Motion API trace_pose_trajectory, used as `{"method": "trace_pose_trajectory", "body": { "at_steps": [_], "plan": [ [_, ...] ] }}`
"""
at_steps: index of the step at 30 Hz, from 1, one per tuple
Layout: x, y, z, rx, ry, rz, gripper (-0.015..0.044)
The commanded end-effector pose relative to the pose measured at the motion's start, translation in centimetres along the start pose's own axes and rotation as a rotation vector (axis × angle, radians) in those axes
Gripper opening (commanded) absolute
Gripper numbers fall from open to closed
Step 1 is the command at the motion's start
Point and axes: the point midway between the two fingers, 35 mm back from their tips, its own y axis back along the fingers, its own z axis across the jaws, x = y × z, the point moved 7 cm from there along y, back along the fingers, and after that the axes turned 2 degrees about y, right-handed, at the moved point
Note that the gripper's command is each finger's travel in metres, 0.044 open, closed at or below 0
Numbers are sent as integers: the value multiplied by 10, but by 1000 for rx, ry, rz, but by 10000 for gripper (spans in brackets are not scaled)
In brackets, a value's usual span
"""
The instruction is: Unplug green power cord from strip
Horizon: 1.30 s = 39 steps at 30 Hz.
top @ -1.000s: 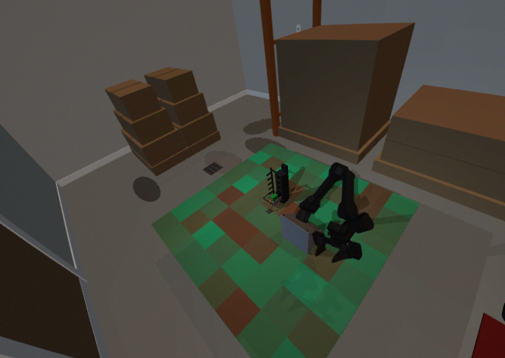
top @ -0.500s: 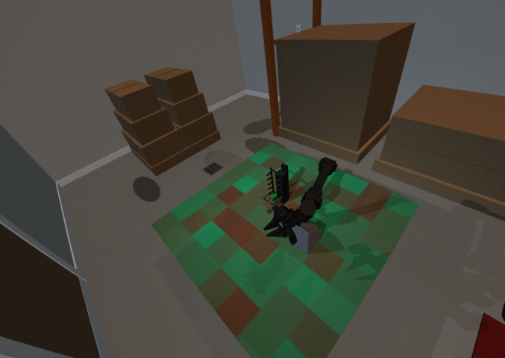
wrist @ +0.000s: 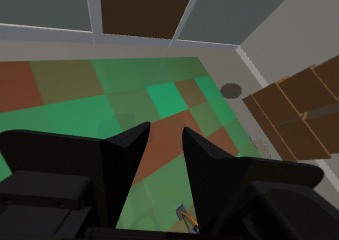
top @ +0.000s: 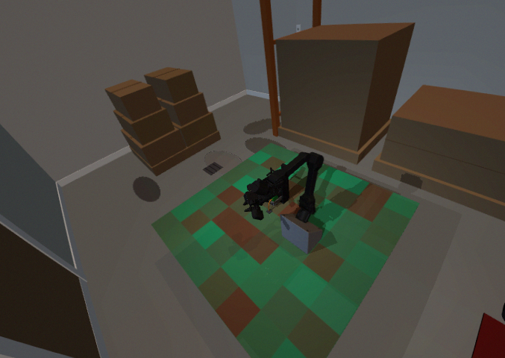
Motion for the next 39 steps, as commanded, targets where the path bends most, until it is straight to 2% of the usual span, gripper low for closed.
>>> {"method": "trace_pose_trajectory", "body": {
  "at_steps": [1, 9, 17, 39],
  "plan": [
    [32, -32, -49, -10, 107, 194, 160],
    [120, -74, -124, -200, 297, 539, 160],
    [216, -83, -165, -536, 426, 737, 160],
    [229, -75, -175, -544, 429, 739, 160]
  ]
}}
